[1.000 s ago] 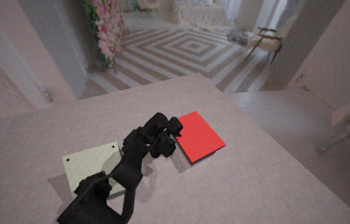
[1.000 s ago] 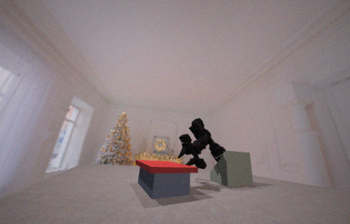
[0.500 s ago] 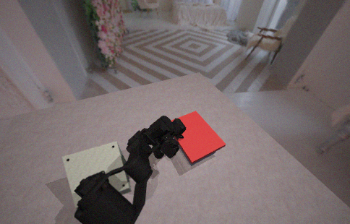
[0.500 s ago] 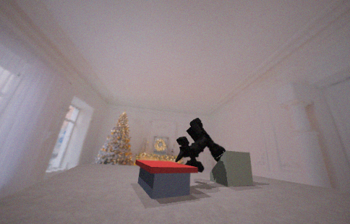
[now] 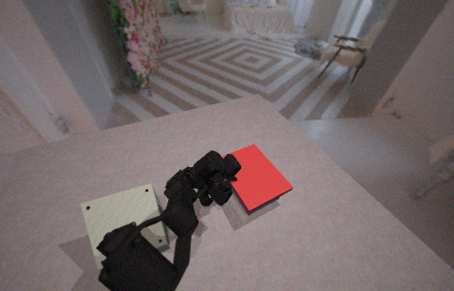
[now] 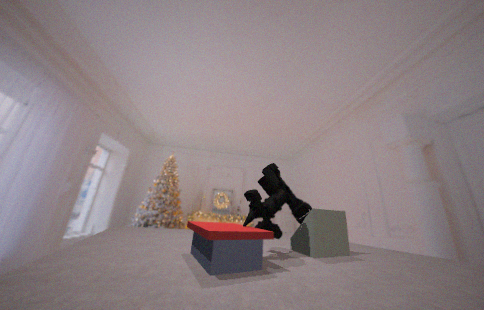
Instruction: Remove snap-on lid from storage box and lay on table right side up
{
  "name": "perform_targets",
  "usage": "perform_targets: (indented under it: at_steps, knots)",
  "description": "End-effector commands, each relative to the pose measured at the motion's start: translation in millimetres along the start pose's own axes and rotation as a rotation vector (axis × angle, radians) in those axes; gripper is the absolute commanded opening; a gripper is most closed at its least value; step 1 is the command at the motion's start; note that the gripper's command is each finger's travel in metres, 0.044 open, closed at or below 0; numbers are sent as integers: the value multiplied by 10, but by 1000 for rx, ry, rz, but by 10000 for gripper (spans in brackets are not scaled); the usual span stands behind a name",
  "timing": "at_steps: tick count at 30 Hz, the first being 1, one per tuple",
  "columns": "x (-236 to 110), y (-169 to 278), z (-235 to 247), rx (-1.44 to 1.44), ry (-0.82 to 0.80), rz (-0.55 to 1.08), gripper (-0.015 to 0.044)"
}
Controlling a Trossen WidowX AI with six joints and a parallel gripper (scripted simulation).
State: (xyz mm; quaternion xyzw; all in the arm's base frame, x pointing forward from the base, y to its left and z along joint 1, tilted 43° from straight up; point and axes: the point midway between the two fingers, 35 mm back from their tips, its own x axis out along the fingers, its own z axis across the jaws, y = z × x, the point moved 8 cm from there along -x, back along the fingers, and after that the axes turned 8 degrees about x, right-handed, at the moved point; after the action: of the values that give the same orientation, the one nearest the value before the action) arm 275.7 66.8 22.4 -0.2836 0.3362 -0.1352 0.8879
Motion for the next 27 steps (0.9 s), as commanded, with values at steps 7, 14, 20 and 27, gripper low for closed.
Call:
perform_targets:
  at_steps: [7, 14, 20, 27]
  knots:
    - [-11, 1, 9, 0, 0, 0, 0]
    - [-21, 4, 18, 0, 0, 0, 0]
    - [-30, 5, 27, 0, 0, 0, 0]
    - [-42, 6, 35, 0, 0, 0, 0]
